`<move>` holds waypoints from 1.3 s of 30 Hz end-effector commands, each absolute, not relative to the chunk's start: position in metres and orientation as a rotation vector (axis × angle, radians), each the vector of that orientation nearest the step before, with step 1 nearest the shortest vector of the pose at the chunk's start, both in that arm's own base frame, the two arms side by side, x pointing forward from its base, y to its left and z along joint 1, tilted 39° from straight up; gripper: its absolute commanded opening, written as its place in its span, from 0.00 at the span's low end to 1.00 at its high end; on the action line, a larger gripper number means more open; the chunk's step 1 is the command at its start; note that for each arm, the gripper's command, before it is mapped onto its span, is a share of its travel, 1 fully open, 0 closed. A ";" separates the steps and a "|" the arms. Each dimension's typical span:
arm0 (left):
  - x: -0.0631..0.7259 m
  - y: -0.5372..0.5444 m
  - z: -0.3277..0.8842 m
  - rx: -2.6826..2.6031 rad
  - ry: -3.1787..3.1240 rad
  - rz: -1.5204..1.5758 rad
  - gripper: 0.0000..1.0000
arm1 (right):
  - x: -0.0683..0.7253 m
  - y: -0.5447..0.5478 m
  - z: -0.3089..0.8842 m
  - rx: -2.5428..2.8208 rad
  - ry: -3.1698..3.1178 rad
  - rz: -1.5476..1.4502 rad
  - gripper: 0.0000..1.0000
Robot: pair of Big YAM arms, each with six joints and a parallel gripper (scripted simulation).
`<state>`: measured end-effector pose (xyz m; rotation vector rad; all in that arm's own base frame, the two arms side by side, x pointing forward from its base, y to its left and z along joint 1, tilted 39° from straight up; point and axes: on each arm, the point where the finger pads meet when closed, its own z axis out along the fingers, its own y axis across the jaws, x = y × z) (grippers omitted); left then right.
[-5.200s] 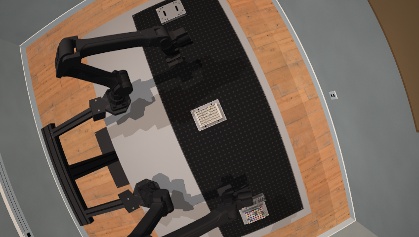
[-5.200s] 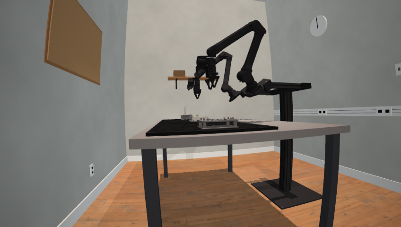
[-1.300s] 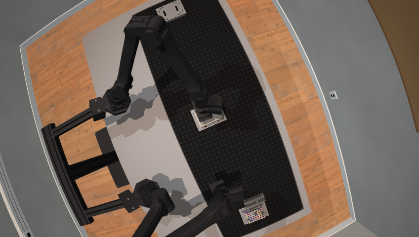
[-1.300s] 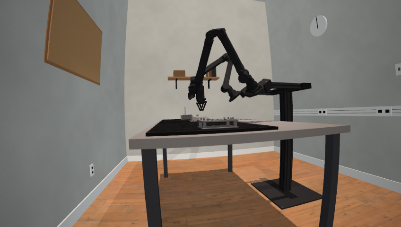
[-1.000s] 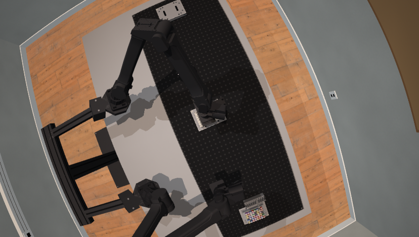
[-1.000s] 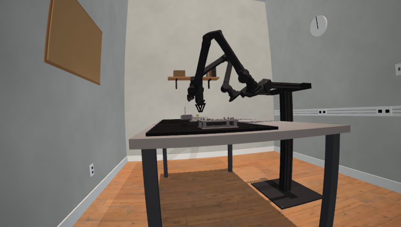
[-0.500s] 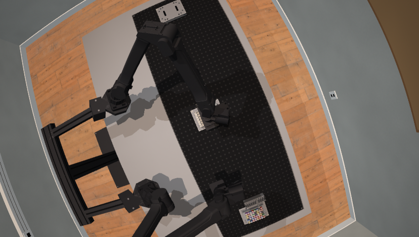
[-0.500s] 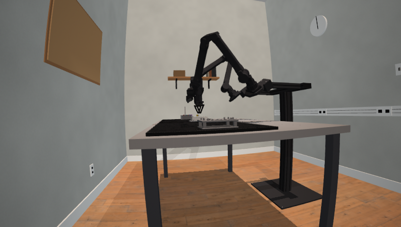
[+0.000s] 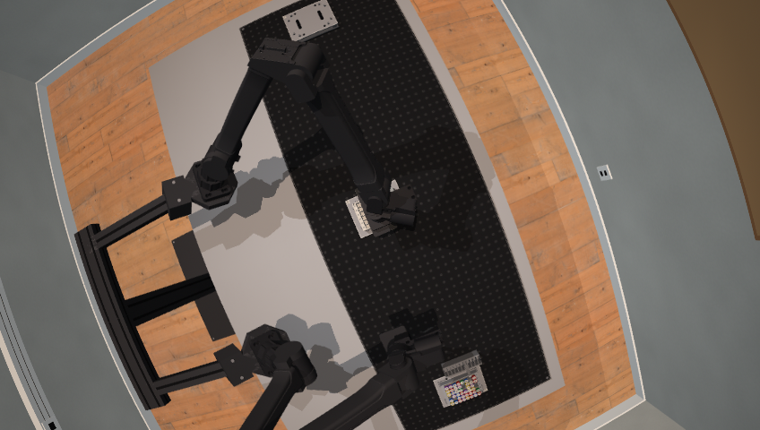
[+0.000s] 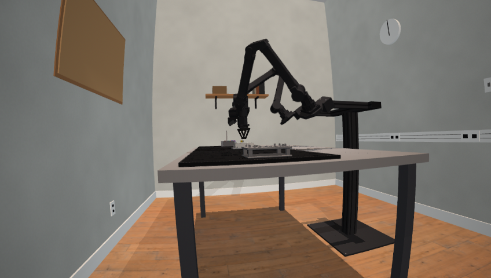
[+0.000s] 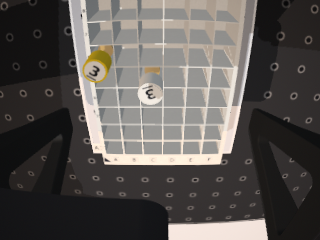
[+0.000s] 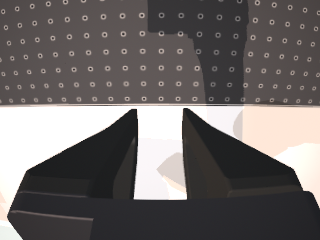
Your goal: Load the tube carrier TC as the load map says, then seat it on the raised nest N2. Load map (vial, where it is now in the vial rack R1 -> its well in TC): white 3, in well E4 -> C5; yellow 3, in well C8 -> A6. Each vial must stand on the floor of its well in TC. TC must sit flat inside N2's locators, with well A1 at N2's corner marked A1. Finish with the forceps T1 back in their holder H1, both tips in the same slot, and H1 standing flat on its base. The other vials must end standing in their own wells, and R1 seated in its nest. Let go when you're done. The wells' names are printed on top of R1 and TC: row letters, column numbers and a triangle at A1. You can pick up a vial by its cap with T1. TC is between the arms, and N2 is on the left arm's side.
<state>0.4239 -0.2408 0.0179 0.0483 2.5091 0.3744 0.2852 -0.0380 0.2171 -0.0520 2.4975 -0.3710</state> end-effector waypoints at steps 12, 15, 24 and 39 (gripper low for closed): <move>0.434 -0.256 0.031 0.028 2.479 0.332 1.00 | 0.289 -0.038 0.230 -0.036 2.477 -0.366 0.24; 0.434 -0.256 0.031 0.028 2.479 0.332 1.00 | 0.289 -0.038 0.230 -0.036 2.477 -0.366 0.24; 0.434 -0.256 0.031 0.028 2.479 0.332 1.00 | 0.289 -0.038 0.230 -0.036 2.477 -0.366 0.24; 0.448 -0.249 0.013 0.044 2.488 0.346 1.00 | 0.289 -0.038 0.230 -0.036 2.477 -0.366 0.24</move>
